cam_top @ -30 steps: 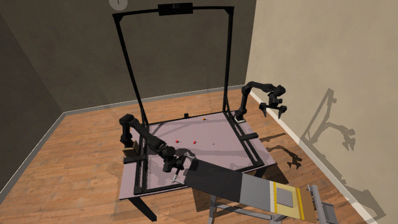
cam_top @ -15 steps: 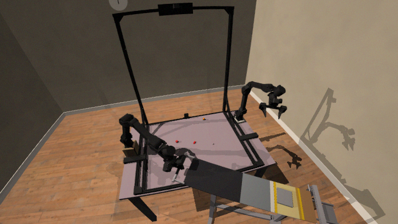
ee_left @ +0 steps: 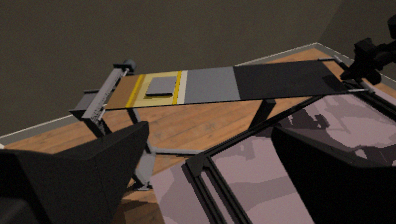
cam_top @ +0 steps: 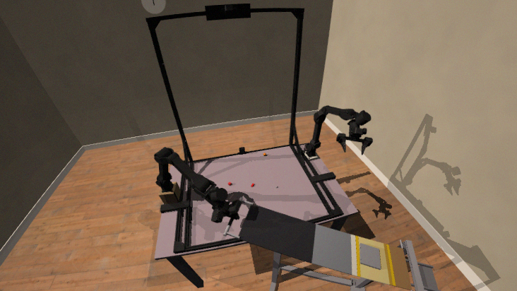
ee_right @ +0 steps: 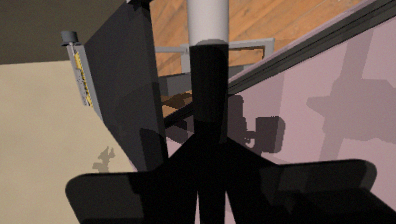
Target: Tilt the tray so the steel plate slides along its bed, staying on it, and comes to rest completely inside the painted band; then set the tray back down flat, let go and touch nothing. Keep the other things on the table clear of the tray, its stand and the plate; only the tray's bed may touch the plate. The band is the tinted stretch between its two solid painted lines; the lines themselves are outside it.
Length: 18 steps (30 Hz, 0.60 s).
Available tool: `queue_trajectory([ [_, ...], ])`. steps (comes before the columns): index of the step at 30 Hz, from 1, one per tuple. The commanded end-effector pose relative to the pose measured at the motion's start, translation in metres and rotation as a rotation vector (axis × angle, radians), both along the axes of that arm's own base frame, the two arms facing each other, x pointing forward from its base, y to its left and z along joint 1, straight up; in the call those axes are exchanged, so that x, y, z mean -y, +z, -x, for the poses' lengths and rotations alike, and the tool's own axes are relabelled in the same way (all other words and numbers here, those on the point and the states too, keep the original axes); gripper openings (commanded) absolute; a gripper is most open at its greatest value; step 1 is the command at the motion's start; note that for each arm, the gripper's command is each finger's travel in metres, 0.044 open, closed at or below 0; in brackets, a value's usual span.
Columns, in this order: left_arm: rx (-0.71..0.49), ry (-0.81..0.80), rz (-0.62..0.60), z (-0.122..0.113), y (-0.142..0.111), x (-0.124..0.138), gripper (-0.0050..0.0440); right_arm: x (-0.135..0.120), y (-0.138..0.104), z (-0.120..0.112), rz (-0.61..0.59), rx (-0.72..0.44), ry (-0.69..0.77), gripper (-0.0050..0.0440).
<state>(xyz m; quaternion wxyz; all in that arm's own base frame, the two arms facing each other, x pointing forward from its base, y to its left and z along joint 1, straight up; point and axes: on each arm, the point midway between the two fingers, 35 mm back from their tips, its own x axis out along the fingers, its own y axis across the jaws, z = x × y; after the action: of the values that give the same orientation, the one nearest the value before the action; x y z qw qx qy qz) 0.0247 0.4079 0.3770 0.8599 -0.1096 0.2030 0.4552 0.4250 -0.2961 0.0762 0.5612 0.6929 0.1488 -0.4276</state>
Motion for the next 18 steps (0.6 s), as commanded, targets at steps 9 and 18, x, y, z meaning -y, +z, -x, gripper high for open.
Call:
queue_trajectory([
  [9, -0.002, -0.001, -0.004, 0.0, 0.001, 0.0, 0.044, 0.004, 0.032, -0.007, 0.033, 0.059, -0.002, 0.0],
  [18, -0.002, -0.001, -0.004, 0.0, 0.001, 0.0, 0.044, 0.005, 0.038, -0.008, 0.037, 0.068, -0.002, 0.0],
])
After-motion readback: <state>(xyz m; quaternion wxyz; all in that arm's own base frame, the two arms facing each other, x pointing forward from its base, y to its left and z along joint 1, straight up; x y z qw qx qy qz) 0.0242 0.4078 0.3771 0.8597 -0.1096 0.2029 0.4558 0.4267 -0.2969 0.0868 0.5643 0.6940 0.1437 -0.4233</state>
